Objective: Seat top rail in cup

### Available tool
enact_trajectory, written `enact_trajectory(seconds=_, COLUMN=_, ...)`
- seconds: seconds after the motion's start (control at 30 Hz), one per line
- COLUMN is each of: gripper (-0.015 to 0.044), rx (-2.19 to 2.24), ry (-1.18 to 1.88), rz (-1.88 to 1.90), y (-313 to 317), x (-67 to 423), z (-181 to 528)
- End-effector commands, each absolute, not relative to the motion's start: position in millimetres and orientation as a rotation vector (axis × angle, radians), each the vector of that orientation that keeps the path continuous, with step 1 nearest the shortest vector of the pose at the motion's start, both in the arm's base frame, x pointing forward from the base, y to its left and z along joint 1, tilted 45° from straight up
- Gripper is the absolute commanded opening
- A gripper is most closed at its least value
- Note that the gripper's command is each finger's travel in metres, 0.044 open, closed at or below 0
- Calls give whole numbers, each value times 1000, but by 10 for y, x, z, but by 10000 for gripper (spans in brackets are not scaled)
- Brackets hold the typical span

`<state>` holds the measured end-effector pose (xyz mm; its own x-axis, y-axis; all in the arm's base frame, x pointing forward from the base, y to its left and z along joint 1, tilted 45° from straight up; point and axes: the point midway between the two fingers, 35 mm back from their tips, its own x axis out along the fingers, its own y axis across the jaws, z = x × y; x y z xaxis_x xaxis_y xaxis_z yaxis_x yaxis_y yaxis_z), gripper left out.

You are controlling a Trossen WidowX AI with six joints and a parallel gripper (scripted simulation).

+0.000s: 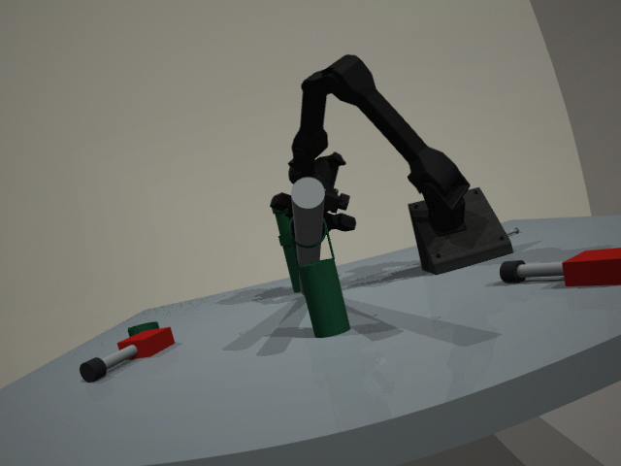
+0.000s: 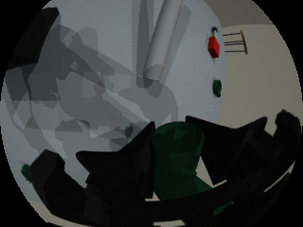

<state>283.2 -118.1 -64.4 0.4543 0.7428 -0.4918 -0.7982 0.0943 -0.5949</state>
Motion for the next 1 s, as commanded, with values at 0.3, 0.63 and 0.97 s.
enact_trajectory(seconds=0.3, gripper=0, rx=-893, ry=139, rz=1116, y=-1161, x=2901, z=-624)
enact_trajectory(seconds=0.63, gripper=0, rx=-861, ry=196, rz=1093, y=-1148, x=2959, z=-613)
enact_trajectory(seconds=0.97, gripper=0, rx=-827, ry=254, rz=1068, y=-1137, x=3021, z=-602)
